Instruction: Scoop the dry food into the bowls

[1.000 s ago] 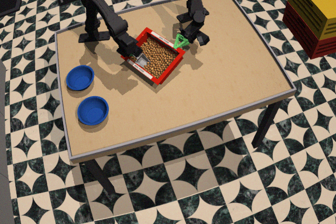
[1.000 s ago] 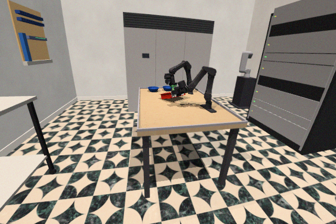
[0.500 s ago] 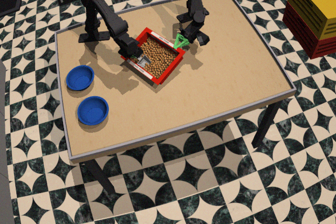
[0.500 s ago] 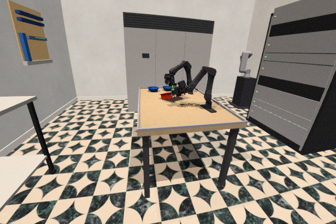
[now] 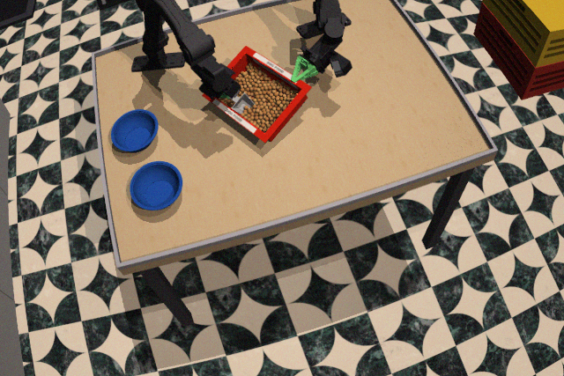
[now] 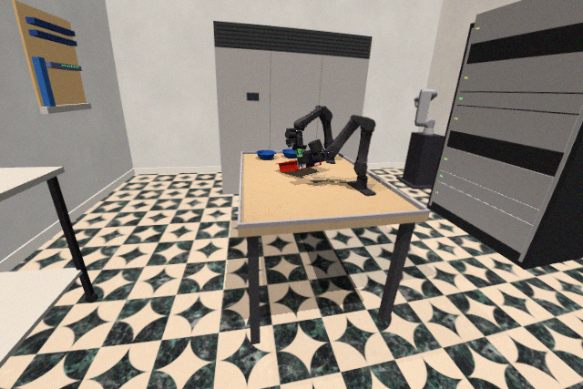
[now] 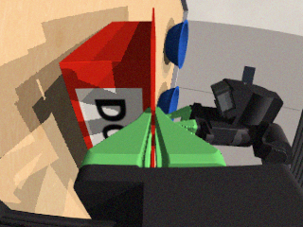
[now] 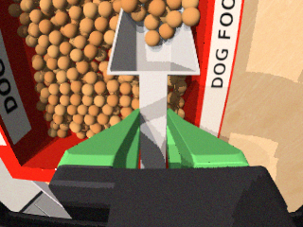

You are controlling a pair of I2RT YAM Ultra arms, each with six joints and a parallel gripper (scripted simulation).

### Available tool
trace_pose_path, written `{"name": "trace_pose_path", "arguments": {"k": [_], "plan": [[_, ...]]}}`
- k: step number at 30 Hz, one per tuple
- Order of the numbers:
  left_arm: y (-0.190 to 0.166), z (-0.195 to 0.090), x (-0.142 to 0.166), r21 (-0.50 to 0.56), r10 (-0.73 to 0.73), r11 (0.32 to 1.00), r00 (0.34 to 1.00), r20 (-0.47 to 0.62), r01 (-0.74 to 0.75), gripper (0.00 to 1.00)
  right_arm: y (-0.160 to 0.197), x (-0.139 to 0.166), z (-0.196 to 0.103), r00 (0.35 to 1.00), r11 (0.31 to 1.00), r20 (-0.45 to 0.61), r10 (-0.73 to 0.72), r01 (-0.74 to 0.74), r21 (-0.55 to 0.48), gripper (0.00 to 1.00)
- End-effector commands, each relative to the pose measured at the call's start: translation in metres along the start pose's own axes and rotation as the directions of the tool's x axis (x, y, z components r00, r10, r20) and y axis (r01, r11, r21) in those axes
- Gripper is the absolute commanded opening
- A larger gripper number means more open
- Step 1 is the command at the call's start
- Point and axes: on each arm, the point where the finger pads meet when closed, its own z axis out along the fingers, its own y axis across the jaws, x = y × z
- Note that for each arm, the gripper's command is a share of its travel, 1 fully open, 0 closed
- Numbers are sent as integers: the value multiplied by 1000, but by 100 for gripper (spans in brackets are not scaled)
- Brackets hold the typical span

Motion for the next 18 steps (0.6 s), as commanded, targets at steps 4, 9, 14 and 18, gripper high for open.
{"name": "trace_pose_path", "arguments": {"k": [4,9,14,18], "plan": [[-43,-6,-8,98,107,989,994,23,-109,0,-4,-11,-3,998,1000,57,-6,4,24,0],[-43,-6,-8,98,107,989,994,23,-109,0,1,-14,-7,987,997,158,-37,26,68,0],[-43,-6,-8,98,107,989,994,23,-109,0,3,-12,-10,981,996,188,-47,31,85,0],[-43,-6,-8,98,107,989,994,23,-109,0,6,-14,-16,969,993,237,-63,37,110,0]]}}
